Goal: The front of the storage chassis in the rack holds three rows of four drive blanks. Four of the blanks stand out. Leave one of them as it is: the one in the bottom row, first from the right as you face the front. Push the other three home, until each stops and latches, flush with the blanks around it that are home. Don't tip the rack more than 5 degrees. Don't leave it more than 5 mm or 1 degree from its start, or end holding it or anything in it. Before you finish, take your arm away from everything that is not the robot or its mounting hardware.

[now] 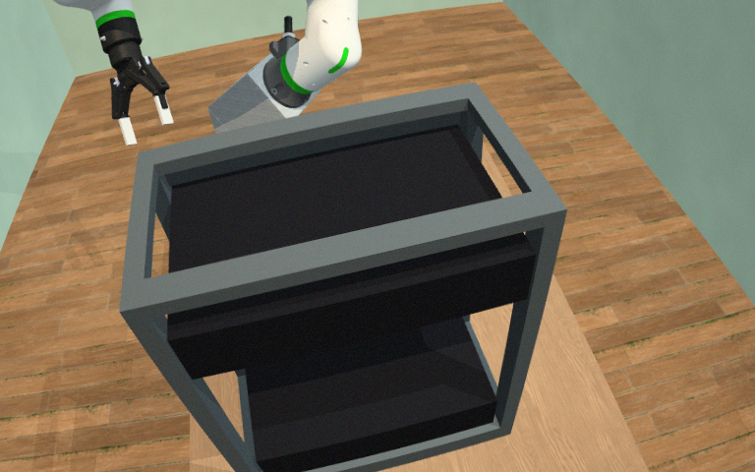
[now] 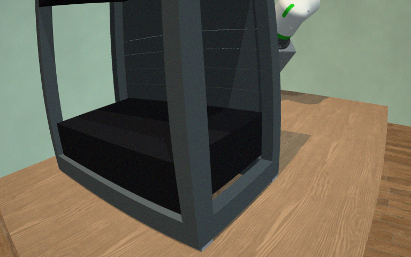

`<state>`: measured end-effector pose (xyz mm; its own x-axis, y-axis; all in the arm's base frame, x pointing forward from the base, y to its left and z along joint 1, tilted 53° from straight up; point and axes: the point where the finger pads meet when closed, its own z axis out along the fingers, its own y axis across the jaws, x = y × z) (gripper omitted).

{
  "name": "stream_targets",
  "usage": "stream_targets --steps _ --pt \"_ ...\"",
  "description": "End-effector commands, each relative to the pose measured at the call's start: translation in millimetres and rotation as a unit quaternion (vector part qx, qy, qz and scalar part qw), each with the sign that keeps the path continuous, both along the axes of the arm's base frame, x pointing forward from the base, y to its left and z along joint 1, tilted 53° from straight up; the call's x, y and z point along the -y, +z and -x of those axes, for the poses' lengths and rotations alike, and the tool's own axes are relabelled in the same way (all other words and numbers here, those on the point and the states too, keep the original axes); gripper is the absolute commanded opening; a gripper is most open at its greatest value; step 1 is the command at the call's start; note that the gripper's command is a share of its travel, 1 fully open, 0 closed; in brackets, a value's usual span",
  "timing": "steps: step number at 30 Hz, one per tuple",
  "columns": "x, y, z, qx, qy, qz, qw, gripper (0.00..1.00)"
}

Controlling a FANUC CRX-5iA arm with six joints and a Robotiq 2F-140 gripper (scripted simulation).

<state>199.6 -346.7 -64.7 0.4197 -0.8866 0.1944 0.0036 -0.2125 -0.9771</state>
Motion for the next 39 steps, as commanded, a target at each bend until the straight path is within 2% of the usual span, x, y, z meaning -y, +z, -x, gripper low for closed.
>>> stream_targets --steps 1,26,39 --pt "0.2 0.0 0.1 0.0 0.0 0.0 1.0 1.0" --pt "-0.2 1.2 -0.3 -0.002 -0.002 -0.007 1.0 1.0" --pt "-2.3 7.1 -2.3 -0.01 -0.009 -0.041 0.999 1.0"
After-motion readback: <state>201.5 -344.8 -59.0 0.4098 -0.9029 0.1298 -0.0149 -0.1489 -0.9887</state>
